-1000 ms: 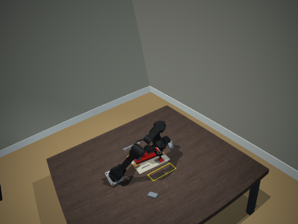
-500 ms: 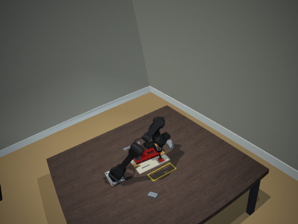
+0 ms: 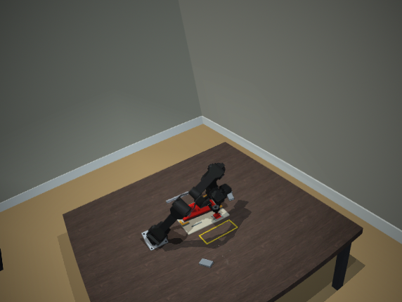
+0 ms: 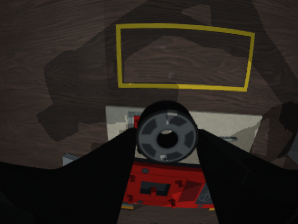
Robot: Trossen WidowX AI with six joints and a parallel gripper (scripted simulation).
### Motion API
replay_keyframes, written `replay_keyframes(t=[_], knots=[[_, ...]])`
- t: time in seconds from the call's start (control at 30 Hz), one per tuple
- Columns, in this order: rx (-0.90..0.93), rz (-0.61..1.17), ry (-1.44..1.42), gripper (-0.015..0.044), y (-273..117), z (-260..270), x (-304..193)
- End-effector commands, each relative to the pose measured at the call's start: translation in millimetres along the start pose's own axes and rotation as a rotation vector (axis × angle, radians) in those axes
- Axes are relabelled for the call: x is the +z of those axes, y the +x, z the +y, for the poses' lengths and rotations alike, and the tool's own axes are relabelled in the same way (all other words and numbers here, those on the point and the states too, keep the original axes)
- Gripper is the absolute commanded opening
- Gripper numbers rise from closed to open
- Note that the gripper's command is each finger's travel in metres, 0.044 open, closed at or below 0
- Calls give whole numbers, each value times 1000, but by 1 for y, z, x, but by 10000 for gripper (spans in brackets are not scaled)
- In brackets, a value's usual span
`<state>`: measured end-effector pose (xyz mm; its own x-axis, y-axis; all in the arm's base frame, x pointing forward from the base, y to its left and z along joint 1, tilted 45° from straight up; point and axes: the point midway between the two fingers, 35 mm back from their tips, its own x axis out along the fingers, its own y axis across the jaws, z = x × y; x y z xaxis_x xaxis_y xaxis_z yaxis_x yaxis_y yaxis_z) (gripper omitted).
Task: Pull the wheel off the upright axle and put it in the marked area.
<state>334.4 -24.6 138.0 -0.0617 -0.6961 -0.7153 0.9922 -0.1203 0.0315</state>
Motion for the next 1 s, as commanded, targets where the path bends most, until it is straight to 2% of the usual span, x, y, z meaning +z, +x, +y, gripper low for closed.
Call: replay_keyframes(t=[0.0, 0.47, 0.97], knots=[[-1, -4, -5, 0, -1, -9, 15], [-3, -7, -5, 0, 0, -34, 51], [-2, -4, -4, 0, 41, -32, 51]])
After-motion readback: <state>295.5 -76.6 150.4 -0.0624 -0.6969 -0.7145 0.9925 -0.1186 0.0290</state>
